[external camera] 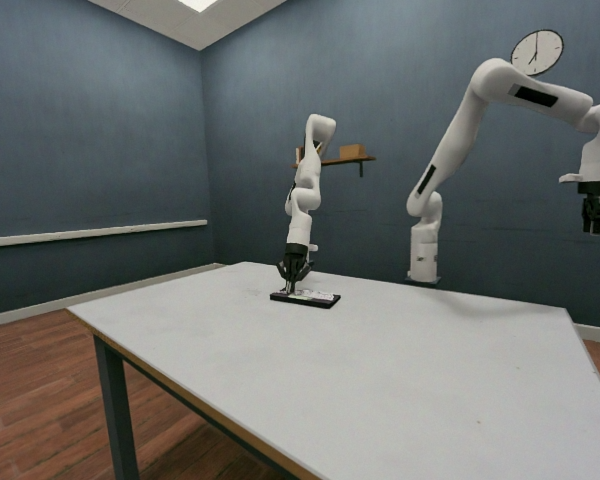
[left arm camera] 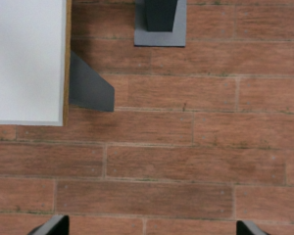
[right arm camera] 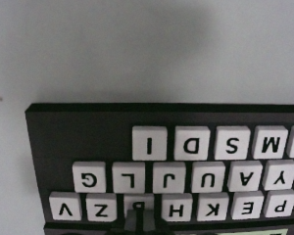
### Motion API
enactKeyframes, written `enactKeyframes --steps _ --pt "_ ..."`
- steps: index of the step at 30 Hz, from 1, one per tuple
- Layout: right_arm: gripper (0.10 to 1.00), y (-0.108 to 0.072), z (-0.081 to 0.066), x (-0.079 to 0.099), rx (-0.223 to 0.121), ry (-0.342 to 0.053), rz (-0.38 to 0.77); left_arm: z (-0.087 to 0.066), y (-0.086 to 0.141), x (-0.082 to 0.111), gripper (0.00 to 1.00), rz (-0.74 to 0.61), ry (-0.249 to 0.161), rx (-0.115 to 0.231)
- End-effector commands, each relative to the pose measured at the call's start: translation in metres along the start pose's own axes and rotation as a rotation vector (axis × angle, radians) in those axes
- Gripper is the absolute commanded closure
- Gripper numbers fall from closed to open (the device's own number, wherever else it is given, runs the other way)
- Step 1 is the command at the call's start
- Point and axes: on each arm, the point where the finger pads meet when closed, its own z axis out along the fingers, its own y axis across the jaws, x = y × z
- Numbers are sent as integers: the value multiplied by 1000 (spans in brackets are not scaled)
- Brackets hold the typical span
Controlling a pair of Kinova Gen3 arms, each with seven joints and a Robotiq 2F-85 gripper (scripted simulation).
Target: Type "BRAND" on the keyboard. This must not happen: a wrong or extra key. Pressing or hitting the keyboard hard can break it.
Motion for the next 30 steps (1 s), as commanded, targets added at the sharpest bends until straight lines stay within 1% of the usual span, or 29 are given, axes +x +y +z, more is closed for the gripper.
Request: enactKeyframes --steps 1,10,15,18,20,22,25,28,30 --pt "1000 0 1 2 -1 2 11 -1 5 -1 1 5 -2 -12" --pt "1000 0 -12 -6 1 1 -2 -1 5 -1 1 5 -2 -12" --pt "1000 1 -13 -6 -2 -2 -3 -1 5 -1 1 5 -2 -12" --pt "1000 3 -12 -5 2 2 9 -1 5 -1 1 5 -2 -12" --pt "1000 9 -12 -3 3 4 16 -1 5 -1 1 5 -2 -12" --pt "1000 18 -12 -2 2 4 16 -1 5 -1 1 5 -2 -12" --pt "1000 38 -14 2 2 4 16 -1 5 -1 1 5 -2 -12" --pt "1000 63 -16 5 2 4 16 -1 5 -1 1 5 -2 -12" --pt "1000 63 -16 5 2 4 16 -1 5 -1 1 5 -2 -12"
